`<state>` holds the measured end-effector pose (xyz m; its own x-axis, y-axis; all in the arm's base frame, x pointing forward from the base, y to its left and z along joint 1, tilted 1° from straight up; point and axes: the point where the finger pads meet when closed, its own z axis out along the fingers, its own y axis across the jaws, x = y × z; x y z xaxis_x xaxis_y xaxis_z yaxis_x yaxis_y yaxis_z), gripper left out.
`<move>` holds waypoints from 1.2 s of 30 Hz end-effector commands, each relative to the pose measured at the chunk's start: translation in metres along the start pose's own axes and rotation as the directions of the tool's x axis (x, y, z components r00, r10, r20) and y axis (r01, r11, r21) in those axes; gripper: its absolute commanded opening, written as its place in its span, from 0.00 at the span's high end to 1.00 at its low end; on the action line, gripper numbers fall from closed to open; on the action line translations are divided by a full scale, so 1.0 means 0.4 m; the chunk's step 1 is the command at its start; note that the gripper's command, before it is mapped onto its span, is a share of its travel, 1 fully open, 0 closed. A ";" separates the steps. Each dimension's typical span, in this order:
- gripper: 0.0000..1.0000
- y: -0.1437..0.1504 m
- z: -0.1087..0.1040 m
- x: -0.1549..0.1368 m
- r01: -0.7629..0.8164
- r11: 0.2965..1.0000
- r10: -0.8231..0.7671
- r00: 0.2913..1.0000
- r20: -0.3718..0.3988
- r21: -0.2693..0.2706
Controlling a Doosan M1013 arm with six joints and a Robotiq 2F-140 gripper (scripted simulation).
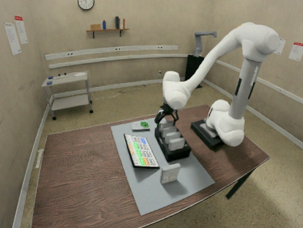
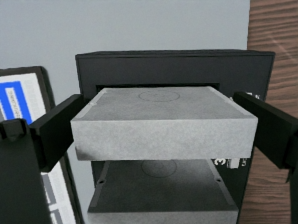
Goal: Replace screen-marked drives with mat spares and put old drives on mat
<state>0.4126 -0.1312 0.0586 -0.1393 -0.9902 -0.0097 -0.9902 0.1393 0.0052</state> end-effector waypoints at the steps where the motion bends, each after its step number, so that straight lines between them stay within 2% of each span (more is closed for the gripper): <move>1: 0.11 -0.001 -0.001 0.000 0.000 1.000 0.000 1.000 0.000 0.001; 14: 0.11 -0.001 -0.004 0.000 0.000 1.000 0.000 1.000 0.000 0.001; 25: 0.11 -0.001 -0.046 0.000 0.000 1.000 0.000 1.000 0.000 0.001; 36: 0.11 -0.001 -0.167 0.000 0.000 1.000 0.000 1.000 0.000 0.001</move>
<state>0.4128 -0.1317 0.1077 -0.1392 -0.9902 -0.0095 -0.9903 0.1392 0.0047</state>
